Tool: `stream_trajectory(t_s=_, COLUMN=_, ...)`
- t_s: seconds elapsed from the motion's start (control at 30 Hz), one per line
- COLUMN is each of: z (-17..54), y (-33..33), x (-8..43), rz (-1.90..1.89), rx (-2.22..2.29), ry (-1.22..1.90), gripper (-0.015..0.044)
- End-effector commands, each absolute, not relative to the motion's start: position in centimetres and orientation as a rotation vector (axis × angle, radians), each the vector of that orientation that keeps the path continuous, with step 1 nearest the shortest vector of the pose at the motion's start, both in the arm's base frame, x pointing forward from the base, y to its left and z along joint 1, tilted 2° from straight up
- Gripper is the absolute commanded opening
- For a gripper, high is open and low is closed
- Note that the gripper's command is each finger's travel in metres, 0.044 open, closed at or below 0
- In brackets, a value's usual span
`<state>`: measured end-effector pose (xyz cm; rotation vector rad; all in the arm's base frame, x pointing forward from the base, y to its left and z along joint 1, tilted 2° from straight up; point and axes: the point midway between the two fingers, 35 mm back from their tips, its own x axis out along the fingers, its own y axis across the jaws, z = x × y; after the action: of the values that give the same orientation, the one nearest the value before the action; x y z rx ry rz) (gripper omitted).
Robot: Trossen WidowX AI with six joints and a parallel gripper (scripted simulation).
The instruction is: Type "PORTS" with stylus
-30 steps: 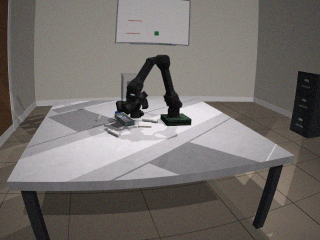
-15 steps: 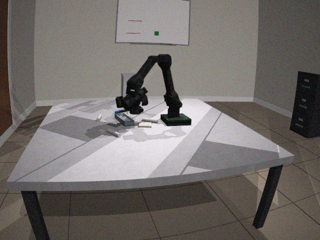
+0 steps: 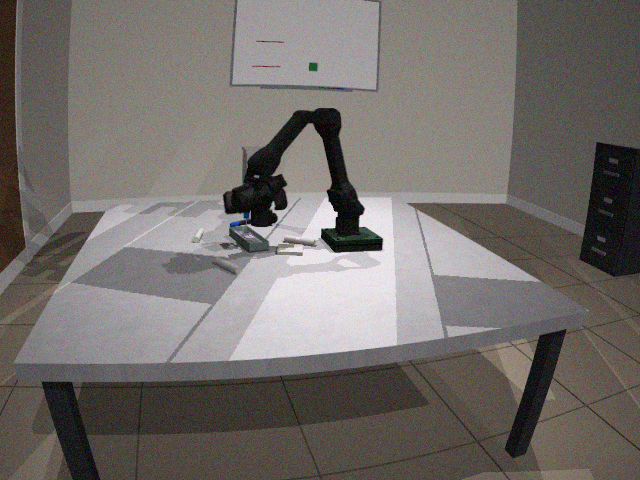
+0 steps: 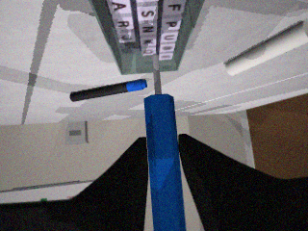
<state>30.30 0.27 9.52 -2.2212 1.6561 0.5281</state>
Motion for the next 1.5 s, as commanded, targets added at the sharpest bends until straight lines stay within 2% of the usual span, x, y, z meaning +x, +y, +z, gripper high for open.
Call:
stream_trajectory(t_s=0.0, z=8.2, y=0.0, x=30.3, rz=0.533, rx=-2.23, ry=1.665, gripper=0.0)
stream_trajectory(t_s=0.53, z=8.1, y=0.0, x=30.2, rz=0.533, rx=-2.23, ry=1.665, gripper=0.0)
stream_trajectory(t_s=0.63, z=8.1, y=-0.1, x=30.4, rz=0.532, rx=-2.23, ry=1.665, gripper=0.0079)
stream_trajectory(t_s=0.67, z=8.1, y=-0.1, x=30.4, rz=0.532, rx=-2.23, ry=1.665, gripper=0.0081)
stream_trajectory(t_s=1.47, z=6.7, y=-0.1, x=30.5, rz=0.532, rx=-2.23, ry=1.665, gripper=0.0081)
